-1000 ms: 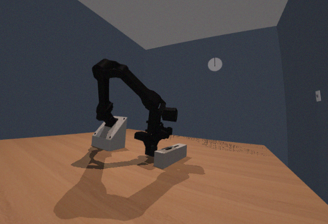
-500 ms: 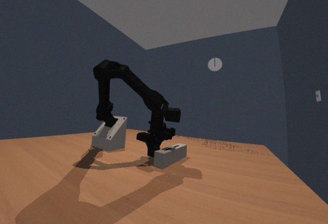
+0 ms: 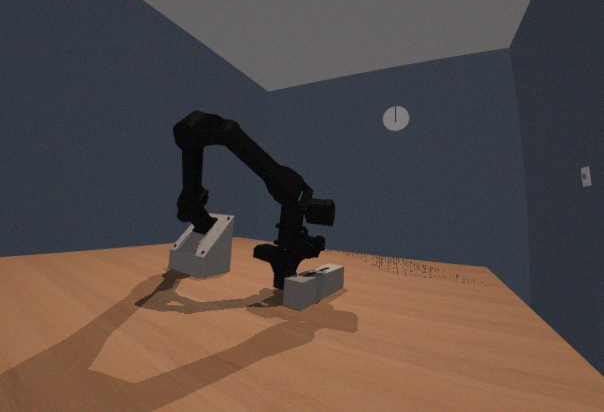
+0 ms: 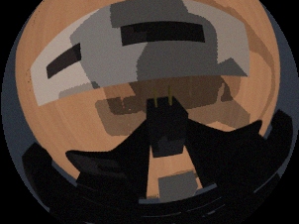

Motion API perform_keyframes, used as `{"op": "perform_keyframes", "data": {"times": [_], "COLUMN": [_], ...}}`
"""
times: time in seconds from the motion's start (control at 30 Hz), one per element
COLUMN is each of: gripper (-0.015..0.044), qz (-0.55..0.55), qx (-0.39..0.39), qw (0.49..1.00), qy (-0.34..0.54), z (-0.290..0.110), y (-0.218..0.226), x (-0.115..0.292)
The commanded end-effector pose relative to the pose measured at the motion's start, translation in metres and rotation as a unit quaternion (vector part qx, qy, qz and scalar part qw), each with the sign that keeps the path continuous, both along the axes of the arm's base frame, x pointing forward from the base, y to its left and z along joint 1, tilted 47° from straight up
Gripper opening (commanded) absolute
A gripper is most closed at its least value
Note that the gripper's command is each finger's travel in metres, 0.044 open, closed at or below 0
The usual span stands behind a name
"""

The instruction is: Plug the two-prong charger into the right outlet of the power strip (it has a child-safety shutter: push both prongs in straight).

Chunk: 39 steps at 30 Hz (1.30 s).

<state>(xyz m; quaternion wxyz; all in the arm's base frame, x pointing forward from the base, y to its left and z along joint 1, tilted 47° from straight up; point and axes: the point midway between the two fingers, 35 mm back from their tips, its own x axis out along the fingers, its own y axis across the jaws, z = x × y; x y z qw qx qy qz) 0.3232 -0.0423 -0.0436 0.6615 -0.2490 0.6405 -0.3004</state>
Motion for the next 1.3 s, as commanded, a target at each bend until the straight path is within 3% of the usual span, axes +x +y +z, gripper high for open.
{"op": "perform_keyframes", "data": {"times": [0.0, 1.27], "gripper": [0.0, 0.0], "qz": [0.002, 0.002], "qx": [-0.002, -0.002], "qw": [1.0, 1.0], "qy": [0.001, 0.001], "z": [0.0007, 0.002], "y": [-0.0002, -0.0003], "x": [0.0014, 0.0086]}}
